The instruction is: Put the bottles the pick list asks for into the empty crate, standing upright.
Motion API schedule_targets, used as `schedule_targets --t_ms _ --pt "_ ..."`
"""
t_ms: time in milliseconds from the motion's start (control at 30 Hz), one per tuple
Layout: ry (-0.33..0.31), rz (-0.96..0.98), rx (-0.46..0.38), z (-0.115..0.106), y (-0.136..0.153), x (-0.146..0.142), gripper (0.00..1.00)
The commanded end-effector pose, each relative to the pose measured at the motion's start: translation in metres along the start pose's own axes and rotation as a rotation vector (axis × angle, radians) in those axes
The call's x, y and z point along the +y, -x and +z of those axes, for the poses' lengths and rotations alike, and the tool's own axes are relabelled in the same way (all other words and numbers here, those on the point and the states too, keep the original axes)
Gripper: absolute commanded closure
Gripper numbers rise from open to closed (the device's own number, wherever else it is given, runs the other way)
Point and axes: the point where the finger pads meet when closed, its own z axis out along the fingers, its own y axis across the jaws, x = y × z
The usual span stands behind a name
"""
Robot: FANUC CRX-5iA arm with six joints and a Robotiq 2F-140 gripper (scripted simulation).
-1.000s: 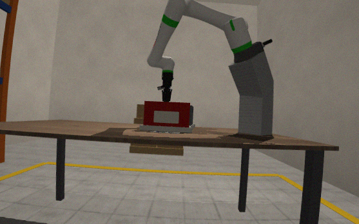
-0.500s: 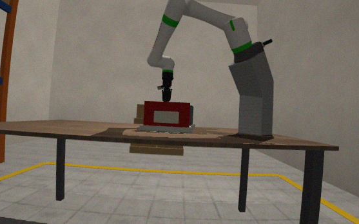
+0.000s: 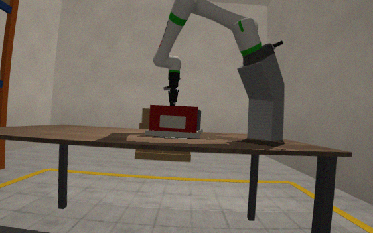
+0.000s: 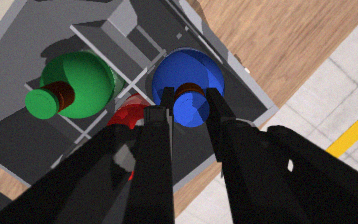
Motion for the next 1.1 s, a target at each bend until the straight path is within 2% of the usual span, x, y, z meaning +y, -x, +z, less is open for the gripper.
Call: schedule_targets --t_ms 0,1067 --pt "0.002 0.0 0.0 -0.005 0.0 0.001 0.9" --pt "0.002 0.0 0.0 -0.052 0.0 0.001 0.9"
